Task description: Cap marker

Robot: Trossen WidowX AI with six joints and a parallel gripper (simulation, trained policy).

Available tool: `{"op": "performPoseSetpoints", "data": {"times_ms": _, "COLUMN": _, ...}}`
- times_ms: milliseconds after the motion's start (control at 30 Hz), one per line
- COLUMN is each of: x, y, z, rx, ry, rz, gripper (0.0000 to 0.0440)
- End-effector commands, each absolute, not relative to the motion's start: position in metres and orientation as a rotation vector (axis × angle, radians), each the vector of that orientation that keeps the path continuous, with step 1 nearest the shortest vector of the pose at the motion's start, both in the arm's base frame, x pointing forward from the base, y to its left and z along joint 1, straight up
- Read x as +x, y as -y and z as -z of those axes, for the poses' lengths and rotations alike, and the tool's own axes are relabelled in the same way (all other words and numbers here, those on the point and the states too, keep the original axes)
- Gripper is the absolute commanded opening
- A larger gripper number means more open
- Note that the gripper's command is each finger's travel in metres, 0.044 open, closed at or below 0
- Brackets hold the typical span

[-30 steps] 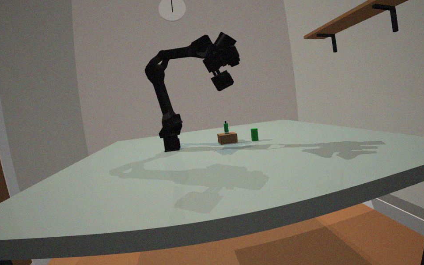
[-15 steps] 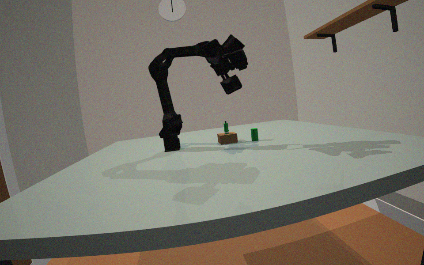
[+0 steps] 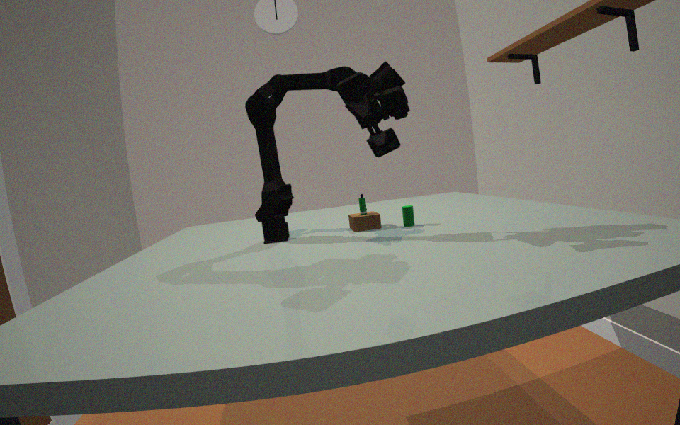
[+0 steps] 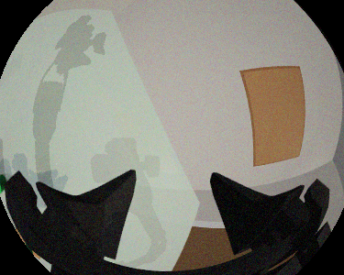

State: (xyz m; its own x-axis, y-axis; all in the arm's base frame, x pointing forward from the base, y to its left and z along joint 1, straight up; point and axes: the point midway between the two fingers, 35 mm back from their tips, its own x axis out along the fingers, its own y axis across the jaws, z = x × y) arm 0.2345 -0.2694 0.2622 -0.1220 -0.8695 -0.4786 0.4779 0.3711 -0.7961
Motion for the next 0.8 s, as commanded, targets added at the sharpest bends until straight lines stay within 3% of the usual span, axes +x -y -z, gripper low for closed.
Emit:
{"op": "performPoseSetpoints", "data": {"times_ms": 0, "x": 0.244, "y": 0.268, "z": -0.257, "rx": -0.401, "ry": -1.212, "rz": 1.186, "gripper": 0.0318}}
{"op": "performPoseSetpoints", "data": {"times_ms": 767, "x": 0.287, "y": 0.245, "z": -0.22, "rx": -0.263, "ry": -1.242, "rz": 1.068, "gripper": 0.0318}}
